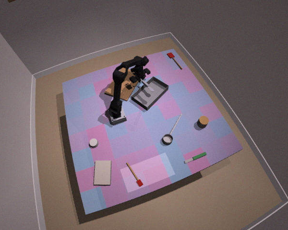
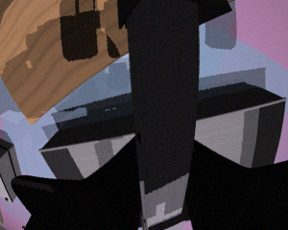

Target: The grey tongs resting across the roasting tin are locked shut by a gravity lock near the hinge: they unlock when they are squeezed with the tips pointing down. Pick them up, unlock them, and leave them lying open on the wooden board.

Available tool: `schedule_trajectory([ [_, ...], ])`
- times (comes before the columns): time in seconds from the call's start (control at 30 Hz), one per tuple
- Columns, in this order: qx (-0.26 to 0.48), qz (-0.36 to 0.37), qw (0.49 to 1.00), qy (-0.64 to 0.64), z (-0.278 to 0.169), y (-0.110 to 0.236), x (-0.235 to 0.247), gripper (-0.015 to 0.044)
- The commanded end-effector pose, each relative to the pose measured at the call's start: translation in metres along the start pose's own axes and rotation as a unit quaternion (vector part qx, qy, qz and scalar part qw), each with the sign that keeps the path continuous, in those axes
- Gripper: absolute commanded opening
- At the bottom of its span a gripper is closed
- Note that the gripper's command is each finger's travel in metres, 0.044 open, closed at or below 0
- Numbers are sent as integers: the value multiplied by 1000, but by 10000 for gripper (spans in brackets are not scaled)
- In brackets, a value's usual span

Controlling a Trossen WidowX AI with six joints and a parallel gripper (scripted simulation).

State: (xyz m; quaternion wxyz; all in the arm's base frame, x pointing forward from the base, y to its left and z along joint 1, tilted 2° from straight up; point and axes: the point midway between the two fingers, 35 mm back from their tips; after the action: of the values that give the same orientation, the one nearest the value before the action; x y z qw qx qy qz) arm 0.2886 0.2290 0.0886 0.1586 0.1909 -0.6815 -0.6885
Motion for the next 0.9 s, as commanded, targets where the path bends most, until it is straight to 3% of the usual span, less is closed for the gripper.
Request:
schedule_trajectory([
  [0.0,0,-4,999,-54,18,4,-1,-150],
  [0.4,-1,-5,981,-193,64,8,6,-150],
  [0.87,-2,-4,968,-251,83,9,12,-150],
])
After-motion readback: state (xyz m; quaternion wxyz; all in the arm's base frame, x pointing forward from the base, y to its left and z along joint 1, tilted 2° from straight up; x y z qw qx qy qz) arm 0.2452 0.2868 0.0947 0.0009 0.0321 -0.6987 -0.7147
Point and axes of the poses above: the point midway between the two fingers, 35 mm back from their tips, its own y axis back along the fingers, its own x axis across the jaws, z = x × y, and after that the axes turned 10 degrees about y, right-handed
